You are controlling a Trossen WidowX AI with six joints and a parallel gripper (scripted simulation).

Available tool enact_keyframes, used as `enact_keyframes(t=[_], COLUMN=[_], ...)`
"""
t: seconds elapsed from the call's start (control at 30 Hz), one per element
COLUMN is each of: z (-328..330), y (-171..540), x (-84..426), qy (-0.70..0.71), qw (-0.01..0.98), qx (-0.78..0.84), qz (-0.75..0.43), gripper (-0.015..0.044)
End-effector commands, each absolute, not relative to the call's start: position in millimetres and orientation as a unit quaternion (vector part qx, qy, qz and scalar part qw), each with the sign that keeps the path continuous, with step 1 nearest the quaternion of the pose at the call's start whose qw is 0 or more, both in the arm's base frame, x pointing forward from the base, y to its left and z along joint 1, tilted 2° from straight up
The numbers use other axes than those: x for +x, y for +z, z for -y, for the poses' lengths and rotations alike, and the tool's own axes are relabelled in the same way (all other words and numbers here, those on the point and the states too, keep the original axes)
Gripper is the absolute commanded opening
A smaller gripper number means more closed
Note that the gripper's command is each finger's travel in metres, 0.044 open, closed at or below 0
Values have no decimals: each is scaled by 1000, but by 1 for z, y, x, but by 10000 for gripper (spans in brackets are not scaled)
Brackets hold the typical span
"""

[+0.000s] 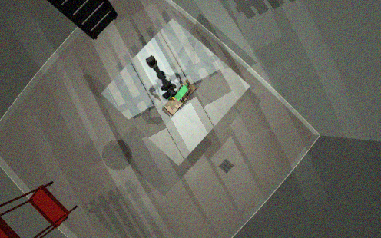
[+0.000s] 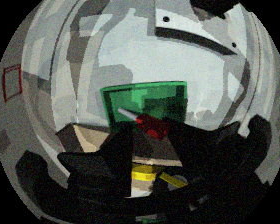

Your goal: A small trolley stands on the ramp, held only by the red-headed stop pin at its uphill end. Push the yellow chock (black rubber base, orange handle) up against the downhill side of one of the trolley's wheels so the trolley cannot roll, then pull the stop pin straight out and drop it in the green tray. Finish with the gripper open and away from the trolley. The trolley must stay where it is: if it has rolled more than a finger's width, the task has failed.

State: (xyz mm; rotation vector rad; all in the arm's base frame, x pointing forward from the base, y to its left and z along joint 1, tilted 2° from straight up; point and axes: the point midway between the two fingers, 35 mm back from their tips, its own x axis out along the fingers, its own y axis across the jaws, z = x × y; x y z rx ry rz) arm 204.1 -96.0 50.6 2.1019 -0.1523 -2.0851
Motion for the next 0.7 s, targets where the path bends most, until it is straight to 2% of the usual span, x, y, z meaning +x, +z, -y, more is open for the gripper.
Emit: enact_keyframes(t=[0.0, 0.5, 0.67], z=[95, 90, 90], y=[48, 43, 46], x=[202, 201, 204], qy=[-703, -703, -700], qw=[89, 89, 88], qx=[704, 704, 706], qz=[54, 53, 51], gripper=[190, 190, 321])
